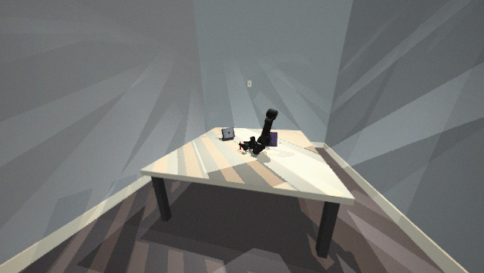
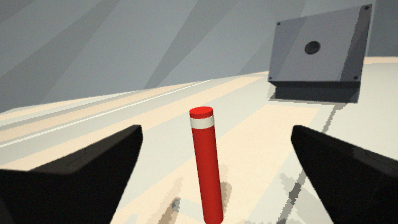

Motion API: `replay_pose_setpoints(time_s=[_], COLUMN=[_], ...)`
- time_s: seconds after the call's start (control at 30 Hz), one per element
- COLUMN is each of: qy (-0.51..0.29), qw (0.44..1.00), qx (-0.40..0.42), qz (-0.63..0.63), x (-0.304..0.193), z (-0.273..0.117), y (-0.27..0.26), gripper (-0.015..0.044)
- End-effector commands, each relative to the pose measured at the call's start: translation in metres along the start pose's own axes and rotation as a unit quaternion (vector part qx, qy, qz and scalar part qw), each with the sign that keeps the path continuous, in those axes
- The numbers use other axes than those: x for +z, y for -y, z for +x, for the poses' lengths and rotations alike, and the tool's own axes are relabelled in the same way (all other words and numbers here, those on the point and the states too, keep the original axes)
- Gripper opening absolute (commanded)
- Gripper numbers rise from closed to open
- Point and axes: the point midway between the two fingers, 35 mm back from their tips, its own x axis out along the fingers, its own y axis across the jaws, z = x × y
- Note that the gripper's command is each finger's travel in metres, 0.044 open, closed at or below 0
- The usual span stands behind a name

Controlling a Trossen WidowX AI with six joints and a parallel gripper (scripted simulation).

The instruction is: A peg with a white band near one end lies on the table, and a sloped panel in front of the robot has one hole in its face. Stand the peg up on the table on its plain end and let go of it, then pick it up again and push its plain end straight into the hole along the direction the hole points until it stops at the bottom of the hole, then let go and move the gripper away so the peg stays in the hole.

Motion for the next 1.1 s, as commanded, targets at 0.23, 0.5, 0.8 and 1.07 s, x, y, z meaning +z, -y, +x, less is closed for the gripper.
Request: replay_pose_setpoints(time_s=[0.23, 0.5, 0.8, 1.07], qy=[-0.017, -0.022, 0.003, -0.027], qw=[0.999, 0.999, 1.000, 0.999], qx=[-0.033, -0.032, 0.003, -0.012], qz=[0.000, 0.010, -0.003, -0.042], x=[0.027, 0.109, 0.160, 0.152], z=[0.019, 0.032, 0.016, 0.020], y=[-0.007, -0.018, -0.020, -0.020], gripper=[0.0440, 0.0440, 0.0440, 0.0440])
